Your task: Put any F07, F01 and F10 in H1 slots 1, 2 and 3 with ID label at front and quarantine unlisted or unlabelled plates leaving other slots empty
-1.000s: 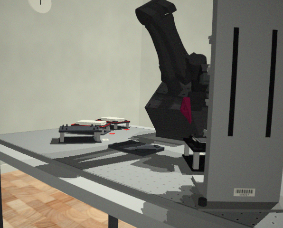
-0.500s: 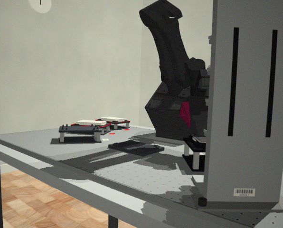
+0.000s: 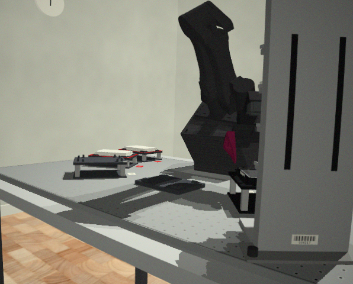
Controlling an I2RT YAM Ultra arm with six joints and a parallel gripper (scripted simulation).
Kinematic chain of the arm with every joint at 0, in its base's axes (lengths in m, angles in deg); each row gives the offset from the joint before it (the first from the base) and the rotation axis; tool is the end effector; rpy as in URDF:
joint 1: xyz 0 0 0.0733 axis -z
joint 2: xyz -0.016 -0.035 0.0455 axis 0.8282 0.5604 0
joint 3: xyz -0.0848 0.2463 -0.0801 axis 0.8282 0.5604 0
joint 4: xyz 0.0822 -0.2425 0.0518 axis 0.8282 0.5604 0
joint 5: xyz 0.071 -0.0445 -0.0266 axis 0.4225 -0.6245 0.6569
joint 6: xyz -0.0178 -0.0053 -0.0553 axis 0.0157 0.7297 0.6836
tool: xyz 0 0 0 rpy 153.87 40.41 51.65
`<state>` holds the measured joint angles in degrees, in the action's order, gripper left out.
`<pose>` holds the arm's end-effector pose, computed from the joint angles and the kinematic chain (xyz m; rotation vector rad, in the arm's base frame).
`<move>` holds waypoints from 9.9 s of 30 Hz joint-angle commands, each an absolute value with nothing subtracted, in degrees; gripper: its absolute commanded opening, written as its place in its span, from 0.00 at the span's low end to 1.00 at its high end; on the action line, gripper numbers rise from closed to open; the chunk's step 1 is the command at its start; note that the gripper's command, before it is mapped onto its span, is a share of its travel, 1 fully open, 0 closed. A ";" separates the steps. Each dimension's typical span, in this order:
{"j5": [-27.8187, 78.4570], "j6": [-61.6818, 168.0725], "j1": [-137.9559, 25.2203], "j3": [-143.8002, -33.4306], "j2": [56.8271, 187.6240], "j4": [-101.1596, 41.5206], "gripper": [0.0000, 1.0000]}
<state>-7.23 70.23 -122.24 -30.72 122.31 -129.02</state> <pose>0.1141 0.2070 0.1046 -0.8291 1.5324 0.1330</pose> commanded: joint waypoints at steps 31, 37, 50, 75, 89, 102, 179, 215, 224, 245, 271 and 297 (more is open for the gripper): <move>-2.73 71.14 -118.47 -32.59 133.69 -137.02 1.00; -2.62 71.13 -118.36 -32.62 133.93 -136.97 1.00; -2.62 71.13 -118.36 -32.62 133.93 -136.97 1.00; -2.60 71.14 -118.34 -32.63 133.93 -136.98 0.86; -2.60 71.14 -118.34 -32.63 133.93 -136.98 0.86; -3.31 71.02 -119.06 -32.10 132.35 -137.02 0.86; -13.42 68.73 -129.32 -28.52 105.11 -114.52 0.86; -19.35 67.05 -135.36 -29.62 91.03 -98.25 0.86; -20.89 66.56 -136.93 -30.18 87.95 -94.26 0.86; -24.57 65.26 -140.70 -31.89 81.67 -85.31 0.86; -28.01 63.85 -144.25 -33.90 77.03 -77.56 0.86; -27.68 63.99 -143.91 -33.67 77.44 -78.32 0.86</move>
